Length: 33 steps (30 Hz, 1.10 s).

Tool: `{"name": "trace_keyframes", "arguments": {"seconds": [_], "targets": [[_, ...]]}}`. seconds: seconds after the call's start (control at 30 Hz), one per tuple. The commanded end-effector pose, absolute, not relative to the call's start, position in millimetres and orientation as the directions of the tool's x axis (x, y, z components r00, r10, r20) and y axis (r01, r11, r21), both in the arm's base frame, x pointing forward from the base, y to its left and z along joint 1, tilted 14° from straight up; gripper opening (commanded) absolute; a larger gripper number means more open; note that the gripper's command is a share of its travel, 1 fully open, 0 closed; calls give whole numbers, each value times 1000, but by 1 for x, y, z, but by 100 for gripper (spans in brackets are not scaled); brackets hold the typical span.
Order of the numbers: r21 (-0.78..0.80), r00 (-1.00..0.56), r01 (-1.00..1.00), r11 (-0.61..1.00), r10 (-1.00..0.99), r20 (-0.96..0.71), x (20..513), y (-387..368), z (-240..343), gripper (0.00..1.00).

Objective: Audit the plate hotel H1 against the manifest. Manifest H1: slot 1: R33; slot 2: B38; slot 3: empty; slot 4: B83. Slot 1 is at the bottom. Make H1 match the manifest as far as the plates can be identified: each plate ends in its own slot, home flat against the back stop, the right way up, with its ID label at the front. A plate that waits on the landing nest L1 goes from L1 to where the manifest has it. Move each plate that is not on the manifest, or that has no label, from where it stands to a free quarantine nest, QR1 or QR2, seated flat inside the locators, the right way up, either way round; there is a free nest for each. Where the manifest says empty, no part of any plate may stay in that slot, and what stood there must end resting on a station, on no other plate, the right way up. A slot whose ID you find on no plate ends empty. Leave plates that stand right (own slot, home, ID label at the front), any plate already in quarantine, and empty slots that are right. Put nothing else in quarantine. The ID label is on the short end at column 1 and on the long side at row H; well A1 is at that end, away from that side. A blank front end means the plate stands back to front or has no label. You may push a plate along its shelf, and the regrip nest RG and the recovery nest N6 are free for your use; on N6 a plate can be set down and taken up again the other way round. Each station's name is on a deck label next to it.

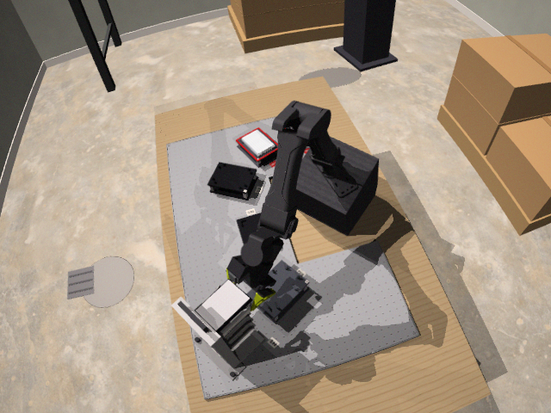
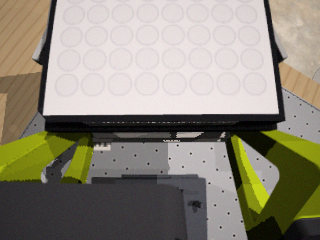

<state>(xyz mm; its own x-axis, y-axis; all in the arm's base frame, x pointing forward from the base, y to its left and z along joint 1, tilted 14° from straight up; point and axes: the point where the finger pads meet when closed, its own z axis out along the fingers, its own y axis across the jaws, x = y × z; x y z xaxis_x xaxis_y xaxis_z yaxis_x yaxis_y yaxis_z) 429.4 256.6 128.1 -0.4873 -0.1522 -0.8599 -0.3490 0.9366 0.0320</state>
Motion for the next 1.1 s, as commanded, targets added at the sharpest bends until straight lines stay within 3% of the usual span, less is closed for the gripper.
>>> {"name": "trace_keyframes", "arguments": {"seconds": [0.0,1.07], "targets": [[33,-481,-350,936,-149,-864,431,257,134,86],[35,-480,-352,935,-148,-865,397,247,127,86]]}}
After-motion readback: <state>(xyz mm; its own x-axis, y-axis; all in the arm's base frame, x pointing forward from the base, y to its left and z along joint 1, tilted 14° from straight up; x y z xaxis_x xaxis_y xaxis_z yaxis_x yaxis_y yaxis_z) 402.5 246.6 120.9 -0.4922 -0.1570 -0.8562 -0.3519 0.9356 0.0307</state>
